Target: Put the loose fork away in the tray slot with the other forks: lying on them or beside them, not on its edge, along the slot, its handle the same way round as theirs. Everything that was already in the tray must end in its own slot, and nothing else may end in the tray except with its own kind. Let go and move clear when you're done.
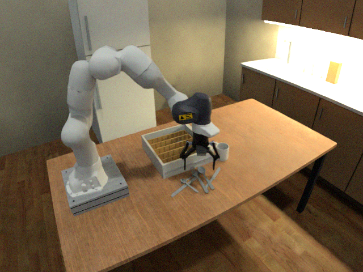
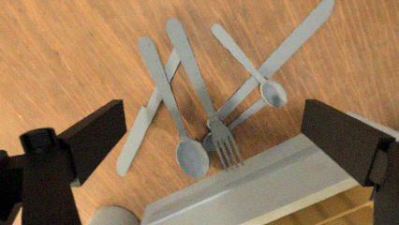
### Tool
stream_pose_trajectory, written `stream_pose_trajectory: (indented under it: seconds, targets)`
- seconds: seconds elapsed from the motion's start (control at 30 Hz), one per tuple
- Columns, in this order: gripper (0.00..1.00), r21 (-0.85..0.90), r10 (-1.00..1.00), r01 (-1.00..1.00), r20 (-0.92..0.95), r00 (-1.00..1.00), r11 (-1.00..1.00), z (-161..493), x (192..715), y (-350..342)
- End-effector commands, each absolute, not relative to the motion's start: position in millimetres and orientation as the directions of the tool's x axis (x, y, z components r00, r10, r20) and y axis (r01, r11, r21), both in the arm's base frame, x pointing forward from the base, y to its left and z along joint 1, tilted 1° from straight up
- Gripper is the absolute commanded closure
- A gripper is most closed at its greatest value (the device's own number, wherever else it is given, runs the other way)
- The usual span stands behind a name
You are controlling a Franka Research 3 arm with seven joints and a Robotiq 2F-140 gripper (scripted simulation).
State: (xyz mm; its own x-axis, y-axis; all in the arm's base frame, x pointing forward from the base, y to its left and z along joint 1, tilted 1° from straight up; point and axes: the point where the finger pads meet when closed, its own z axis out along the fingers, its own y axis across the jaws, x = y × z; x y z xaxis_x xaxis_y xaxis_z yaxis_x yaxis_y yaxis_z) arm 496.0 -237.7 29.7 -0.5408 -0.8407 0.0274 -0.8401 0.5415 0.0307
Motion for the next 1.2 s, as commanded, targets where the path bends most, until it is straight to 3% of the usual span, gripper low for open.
stream_pose_trajectory:
  seconds: [0.0,0.63,0.67,1.17]
  targets:
    - [0.0,0.027,-0.912,-0.912,0.011,-0.409,0.409,29.7,497.7,-239.1]
    - [0.0,0.014,-0.985,-0.985,0.001,-0.171,0.171,30.0,501.9,-238.7]
    - [0.74,0.014,-0.985,-0.985,0.001,-0.171,0.171,30.0,501.9,-238.7]
    - [0.74,0.014,-0.985,-0.985,0.001,-0.171,0.171,30.0,501.9,-238.7]
